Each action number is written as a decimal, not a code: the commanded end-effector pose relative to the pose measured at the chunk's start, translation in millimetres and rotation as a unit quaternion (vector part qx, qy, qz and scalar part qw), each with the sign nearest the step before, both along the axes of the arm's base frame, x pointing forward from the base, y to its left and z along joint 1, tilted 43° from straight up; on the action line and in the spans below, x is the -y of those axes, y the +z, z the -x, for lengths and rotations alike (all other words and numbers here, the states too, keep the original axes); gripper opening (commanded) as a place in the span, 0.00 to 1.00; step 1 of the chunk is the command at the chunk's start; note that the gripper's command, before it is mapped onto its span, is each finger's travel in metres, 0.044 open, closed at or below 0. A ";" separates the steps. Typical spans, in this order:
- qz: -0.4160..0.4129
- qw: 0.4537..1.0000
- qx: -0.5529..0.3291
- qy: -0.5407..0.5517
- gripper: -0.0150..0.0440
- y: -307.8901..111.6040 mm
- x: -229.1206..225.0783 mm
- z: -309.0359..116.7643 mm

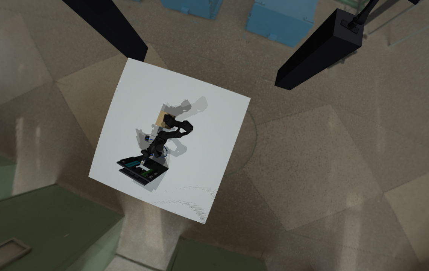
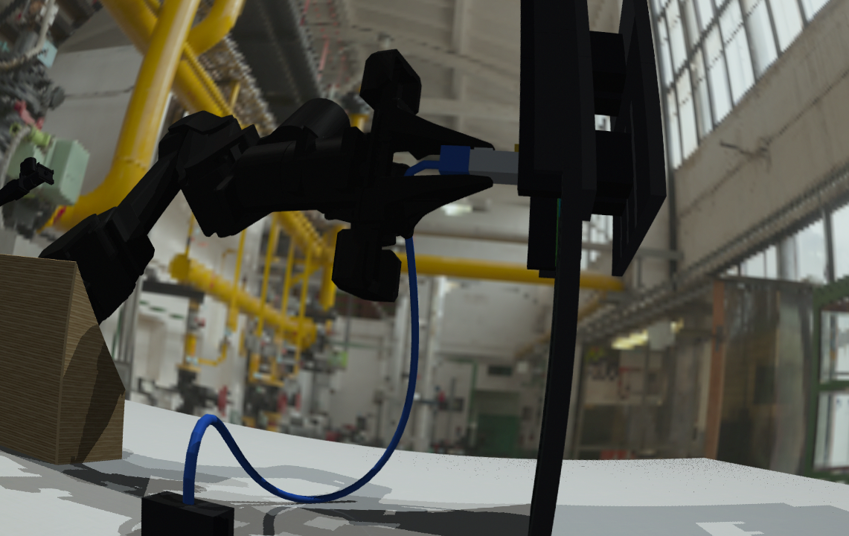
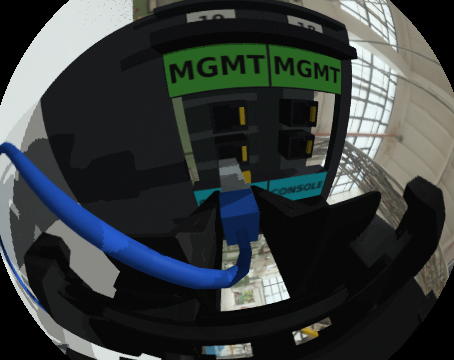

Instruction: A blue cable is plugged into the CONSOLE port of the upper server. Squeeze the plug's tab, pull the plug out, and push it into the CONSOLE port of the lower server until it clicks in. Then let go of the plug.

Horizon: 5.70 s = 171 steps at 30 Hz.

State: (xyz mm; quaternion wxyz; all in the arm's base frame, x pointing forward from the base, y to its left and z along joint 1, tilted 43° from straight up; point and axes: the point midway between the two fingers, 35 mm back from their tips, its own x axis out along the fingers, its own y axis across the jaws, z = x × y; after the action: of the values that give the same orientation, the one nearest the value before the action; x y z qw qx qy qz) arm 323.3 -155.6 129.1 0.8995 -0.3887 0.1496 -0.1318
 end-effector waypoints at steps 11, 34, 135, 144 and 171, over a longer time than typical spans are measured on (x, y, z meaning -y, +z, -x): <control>0.000 1.000 0.007 -0.001 0.25 4.5 2.9 -6.4; 0.000 1.000 0.007 -0.002 0.25 4.4 5.9 -14.0; 0.001 1.000 0.010 -0.004 0.25 2.6 10.9 -36.5; 0.001 1.000 0.011 -0.004 0.25 2.6 11.2 -37.8; 0.001 1.000 0.011 -0.004 0.25 2.4 12.1 -41.8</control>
State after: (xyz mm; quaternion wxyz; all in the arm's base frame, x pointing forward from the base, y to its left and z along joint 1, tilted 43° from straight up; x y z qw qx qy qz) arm 363.7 -165.9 128.8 0.8999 -0.3892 0.1438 -0.1340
